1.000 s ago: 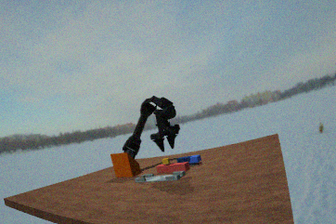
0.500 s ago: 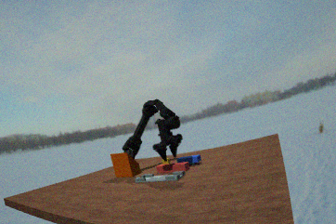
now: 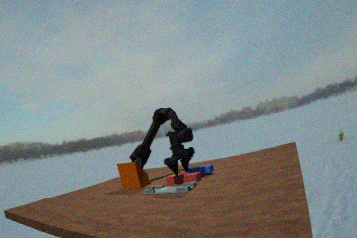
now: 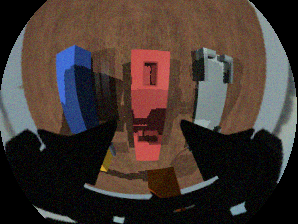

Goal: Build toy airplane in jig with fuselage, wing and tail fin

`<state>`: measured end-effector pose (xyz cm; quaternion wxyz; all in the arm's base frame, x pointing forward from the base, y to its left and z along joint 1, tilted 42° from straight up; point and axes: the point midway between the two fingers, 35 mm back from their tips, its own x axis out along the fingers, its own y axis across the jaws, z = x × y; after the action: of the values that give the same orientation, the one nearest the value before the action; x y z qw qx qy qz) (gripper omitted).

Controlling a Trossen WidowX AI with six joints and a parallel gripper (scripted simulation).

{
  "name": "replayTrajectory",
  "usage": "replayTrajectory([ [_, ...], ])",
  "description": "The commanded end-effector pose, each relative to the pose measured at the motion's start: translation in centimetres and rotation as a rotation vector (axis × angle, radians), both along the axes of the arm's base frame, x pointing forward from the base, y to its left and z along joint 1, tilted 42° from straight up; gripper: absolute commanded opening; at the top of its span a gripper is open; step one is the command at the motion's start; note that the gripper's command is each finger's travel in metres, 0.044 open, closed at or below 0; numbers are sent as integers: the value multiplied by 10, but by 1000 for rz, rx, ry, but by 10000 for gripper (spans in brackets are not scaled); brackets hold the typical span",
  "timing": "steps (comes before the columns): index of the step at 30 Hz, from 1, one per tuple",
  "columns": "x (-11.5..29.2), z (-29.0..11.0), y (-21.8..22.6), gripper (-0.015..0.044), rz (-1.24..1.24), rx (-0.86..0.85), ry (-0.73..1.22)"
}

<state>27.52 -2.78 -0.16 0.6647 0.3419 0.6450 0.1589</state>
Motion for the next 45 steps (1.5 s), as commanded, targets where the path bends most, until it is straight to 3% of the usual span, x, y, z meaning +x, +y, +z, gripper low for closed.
replayTrajectory([
  [1, 1, -5, 5, 440, -4, 4, 2],
  [21, 3, -27, 25, 440, -4, 7, 1],
  [31, 3, -27, 25, 177, -4, 7, 1],
  [37, 3, -27, 25, 138, -4, 7, 1],
  [42, 4, -22, 20, 6, -5, 5, 1],
  [45, 4, -16, 13, 0, -5, 3, 2],
])
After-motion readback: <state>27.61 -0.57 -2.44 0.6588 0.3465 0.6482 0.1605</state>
